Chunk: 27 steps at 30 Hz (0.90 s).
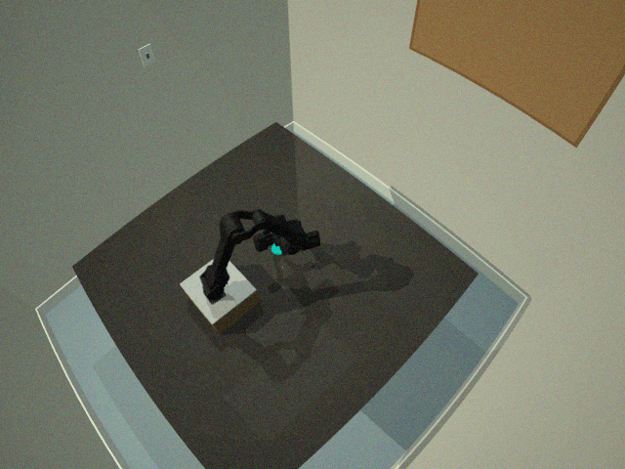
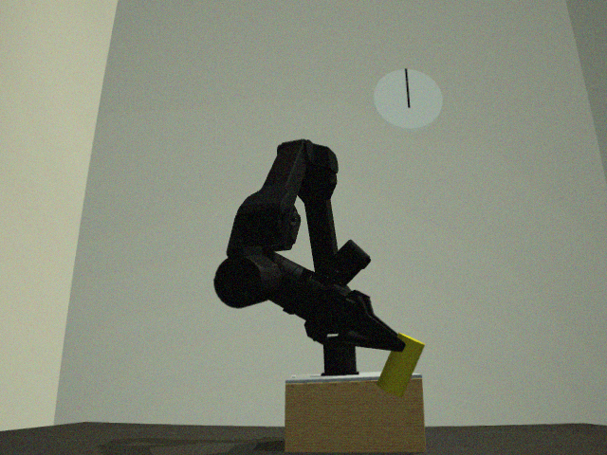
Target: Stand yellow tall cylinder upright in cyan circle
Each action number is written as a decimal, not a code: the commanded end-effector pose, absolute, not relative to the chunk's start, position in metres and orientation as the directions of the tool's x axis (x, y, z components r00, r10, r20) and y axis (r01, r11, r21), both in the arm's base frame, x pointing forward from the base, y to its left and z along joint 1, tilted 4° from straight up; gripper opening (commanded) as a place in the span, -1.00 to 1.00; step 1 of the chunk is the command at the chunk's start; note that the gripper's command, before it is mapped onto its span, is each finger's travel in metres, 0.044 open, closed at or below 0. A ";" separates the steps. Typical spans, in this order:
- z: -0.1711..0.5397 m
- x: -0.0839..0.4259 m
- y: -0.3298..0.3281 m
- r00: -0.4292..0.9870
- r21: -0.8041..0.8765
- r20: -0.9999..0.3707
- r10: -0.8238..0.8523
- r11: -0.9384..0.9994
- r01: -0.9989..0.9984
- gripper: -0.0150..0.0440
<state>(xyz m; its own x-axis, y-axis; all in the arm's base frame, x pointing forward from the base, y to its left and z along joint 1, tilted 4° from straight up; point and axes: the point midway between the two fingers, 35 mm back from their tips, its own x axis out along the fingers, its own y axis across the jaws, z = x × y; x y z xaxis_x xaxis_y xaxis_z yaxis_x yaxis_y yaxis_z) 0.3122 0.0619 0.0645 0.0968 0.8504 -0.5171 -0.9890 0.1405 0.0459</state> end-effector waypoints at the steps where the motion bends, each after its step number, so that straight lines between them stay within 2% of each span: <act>1: 0.065 0.313 0.060 0.114 0.035 -0.484 0.868 0.149 -0.988 -0.14; 27: 0.074 0.316 0.048 0.216 -0.040 -0.321 0.922 0.215 -0.976 -0.14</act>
<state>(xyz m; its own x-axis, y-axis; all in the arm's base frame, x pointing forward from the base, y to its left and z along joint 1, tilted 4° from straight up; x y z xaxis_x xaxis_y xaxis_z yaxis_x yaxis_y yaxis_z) 0.3151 0.0505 0.0735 0.1984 0.9154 -0.3502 -0.9792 0.2009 -0.0296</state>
